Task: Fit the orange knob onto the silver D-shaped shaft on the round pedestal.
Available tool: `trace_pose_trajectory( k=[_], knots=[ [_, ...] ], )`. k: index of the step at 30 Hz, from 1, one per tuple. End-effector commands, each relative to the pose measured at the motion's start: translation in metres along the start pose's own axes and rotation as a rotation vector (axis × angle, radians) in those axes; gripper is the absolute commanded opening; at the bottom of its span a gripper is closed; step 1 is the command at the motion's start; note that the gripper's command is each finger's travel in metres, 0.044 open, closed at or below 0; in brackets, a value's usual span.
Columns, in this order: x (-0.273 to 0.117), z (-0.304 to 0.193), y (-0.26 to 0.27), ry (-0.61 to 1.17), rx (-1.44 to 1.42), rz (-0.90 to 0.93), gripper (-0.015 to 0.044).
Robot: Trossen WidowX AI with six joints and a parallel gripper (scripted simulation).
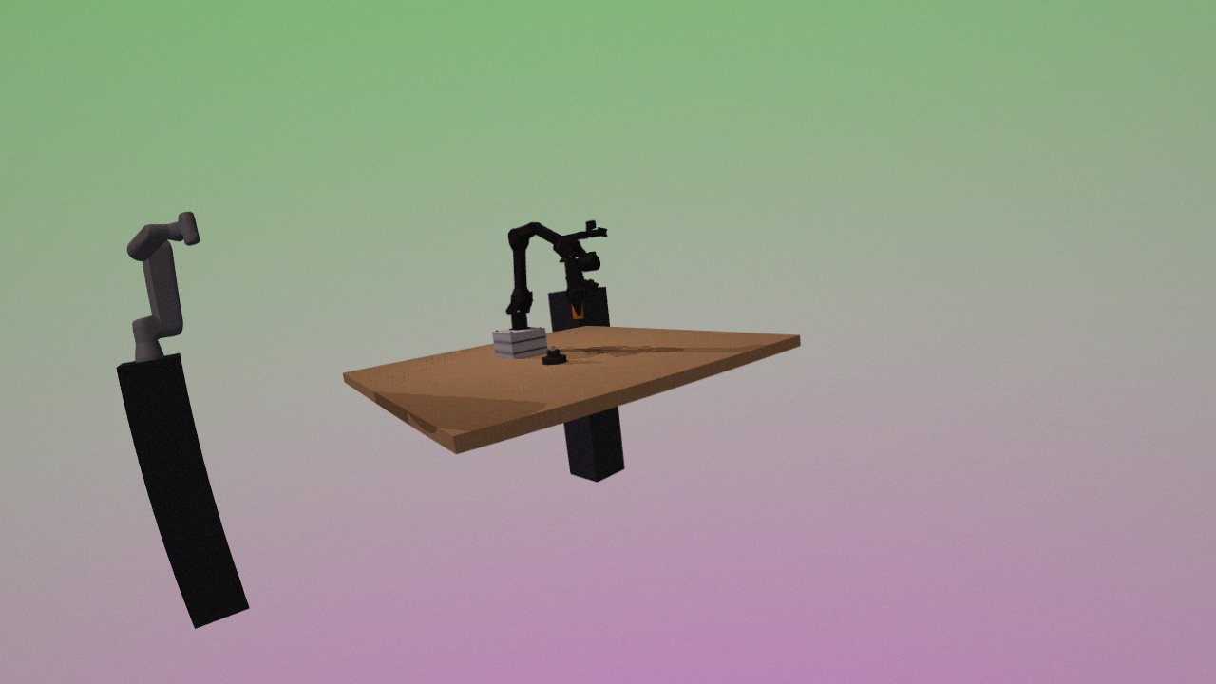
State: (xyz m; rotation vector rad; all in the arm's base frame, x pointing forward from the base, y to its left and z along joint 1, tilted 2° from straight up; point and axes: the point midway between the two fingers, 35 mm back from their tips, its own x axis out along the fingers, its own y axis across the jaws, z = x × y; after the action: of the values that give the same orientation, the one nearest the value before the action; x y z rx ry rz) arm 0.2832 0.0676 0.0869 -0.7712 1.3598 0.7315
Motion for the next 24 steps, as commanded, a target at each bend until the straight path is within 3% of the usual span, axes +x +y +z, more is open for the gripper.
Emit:
trace_pose_trajectory(
  k=[1, 24],
  knots=[
    [0.018, 0.003, -0.002, -0.002, -0.004, 0.02, 0.0],
    [0.124, 0.008, -0.004, 0.002, -0.006, 0.041, 0.0]
  ],
)
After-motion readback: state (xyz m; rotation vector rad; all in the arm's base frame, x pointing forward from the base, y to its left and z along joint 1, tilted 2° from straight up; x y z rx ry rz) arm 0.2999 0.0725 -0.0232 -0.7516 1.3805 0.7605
